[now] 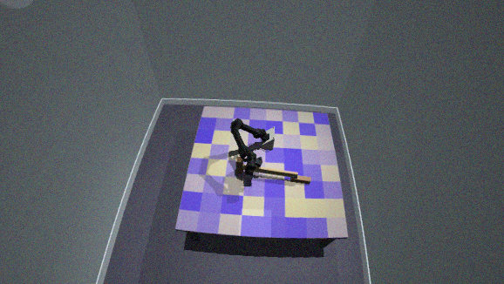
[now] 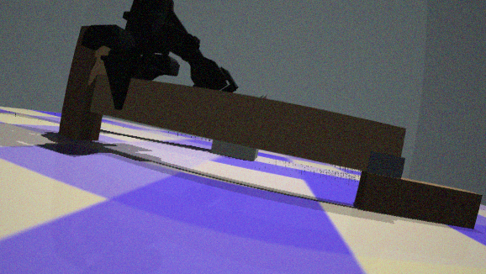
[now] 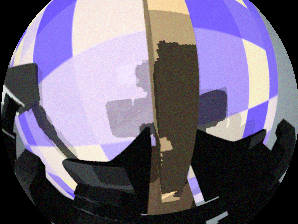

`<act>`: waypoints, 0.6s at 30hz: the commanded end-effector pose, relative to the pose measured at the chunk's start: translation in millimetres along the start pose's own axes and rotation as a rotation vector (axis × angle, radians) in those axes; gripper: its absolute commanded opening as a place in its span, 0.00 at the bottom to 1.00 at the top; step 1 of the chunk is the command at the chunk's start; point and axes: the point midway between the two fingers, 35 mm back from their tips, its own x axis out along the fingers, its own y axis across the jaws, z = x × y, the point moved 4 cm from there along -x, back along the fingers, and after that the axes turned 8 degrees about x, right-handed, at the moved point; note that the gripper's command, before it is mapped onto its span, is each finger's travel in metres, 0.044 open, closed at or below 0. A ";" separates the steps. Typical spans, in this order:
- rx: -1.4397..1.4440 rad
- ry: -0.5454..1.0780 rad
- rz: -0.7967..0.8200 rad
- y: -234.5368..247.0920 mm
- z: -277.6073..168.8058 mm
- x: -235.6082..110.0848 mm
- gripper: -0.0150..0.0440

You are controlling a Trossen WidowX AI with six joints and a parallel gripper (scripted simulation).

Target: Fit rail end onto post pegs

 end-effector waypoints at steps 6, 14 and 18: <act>0.000 0.001 0.000 0.0 0.1 0.1 0.88; 0.000 0.001 0.000 0.0 0.1 0.1 1.00; -0.001 -0.002 0.000 1.5 15.5 -14.7 1.00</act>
